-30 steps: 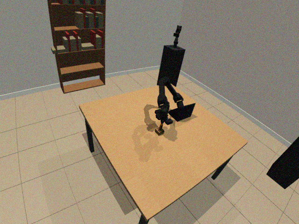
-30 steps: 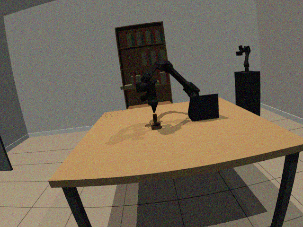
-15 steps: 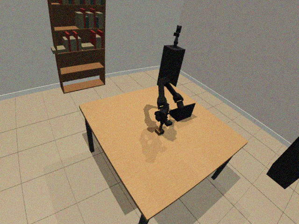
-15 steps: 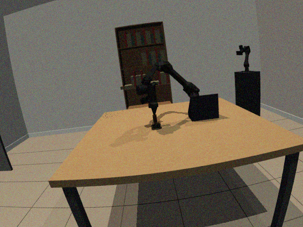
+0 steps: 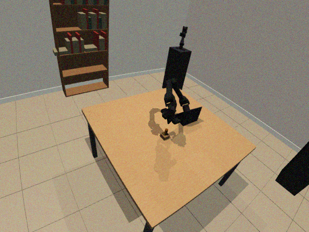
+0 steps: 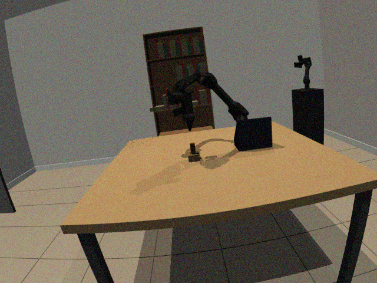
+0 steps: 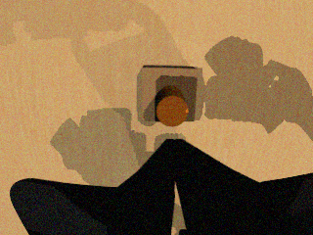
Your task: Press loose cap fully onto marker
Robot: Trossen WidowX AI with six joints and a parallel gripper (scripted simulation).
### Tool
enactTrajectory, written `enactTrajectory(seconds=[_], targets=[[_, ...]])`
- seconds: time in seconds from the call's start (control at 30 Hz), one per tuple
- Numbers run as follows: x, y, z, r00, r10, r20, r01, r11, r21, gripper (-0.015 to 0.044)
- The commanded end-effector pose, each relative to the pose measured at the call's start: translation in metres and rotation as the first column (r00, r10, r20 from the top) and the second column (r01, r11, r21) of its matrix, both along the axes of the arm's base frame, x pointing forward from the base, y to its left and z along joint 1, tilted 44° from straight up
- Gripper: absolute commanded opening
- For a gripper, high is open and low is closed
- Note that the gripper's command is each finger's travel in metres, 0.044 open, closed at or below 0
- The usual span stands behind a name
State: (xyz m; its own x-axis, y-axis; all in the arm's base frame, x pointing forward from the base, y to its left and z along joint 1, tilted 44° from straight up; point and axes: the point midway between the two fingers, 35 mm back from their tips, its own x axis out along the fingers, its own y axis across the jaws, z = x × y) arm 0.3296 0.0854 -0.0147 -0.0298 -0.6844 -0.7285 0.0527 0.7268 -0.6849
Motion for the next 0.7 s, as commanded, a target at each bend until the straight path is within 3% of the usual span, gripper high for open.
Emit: enactTrajectory(seconds=[0.0, 0.1, 0.67], targets=[[-0.0015, 0.0117, 0.015, 1.0, -0.007, 0.0, 0.007, 1.0, 0.001, 0.0], [-0.0015, 0.0117, 0.015, 1.0, -0.007, 0.0, 0.007, 1.0, 0.001, 0.0], [-0.0015, 0.0117, 0.015, 1.0, -0.007, 0.0, 0.007, 1.0, 0.001, 0.044]])
